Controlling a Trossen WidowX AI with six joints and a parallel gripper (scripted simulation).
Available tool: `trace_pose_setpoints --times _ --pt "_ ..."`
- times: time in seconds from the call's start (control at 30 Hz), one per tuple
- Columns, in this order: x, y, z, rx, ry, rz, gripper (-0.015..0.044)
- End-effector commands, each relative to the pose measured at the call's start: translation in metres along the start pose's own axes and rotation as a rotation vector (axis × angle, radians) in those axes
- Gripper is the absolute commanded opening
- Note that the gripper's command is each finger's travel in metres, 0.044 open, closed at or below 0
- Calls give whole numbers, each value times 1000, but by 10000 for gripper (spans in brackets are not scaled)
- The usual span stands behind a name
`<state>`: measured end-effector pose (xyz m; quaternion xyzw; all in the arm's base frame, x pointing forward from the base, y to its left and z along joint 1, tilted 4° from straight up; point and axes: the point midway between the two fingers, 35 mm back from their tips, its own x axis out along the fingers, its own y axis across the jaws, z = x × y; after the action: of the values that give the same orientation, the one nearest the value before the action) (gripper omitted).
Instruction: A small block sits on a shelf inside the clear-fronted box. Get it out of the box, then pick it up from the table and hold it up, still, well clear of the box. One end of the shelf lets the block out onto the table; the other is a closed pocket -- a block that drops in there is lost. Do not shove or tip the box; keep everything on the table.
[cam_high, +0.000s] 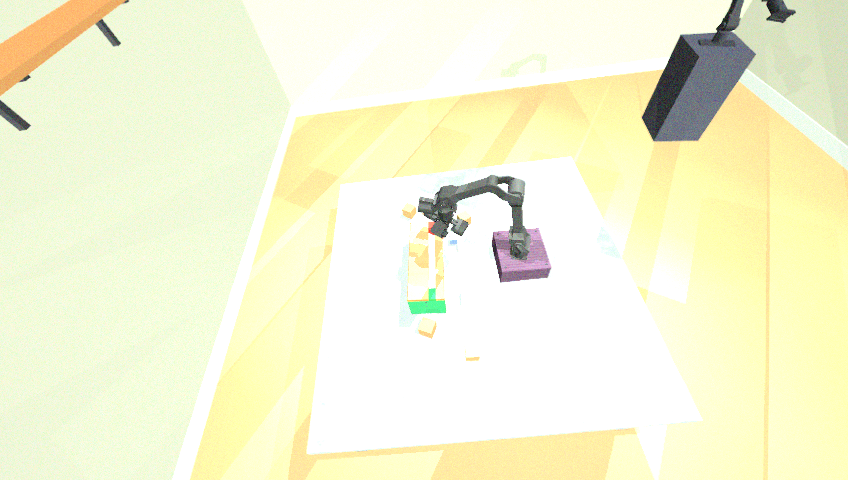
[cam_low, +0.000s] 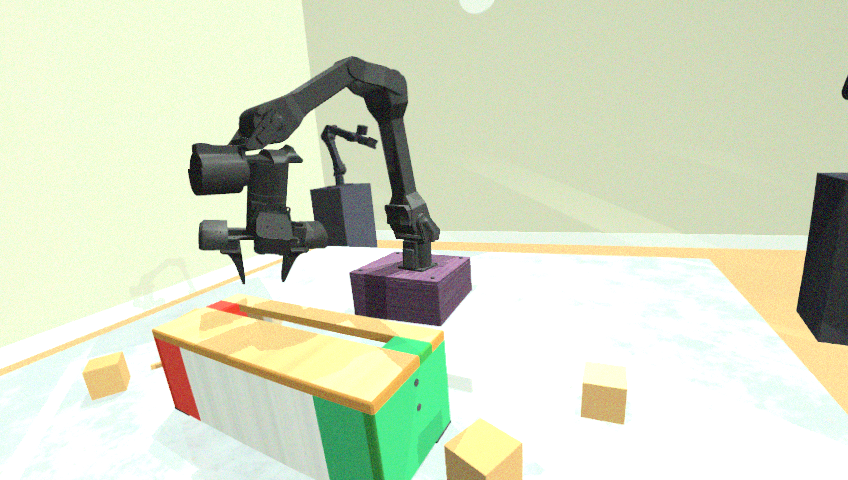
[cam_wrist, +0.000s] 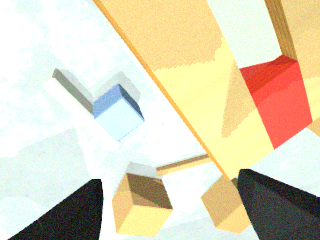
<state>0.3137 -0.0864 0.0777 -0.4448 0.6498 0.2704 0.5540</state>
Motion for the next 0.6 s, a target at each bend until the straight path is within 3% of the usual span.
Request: trace_pose_setpoints --times 0.0,0.27,0.57 --pt "2 3 -7 528 -66 16 285" --pt "3 2 -15 1402 -159 102 285" --pt "3 2 -21 1941 -208 207 285"
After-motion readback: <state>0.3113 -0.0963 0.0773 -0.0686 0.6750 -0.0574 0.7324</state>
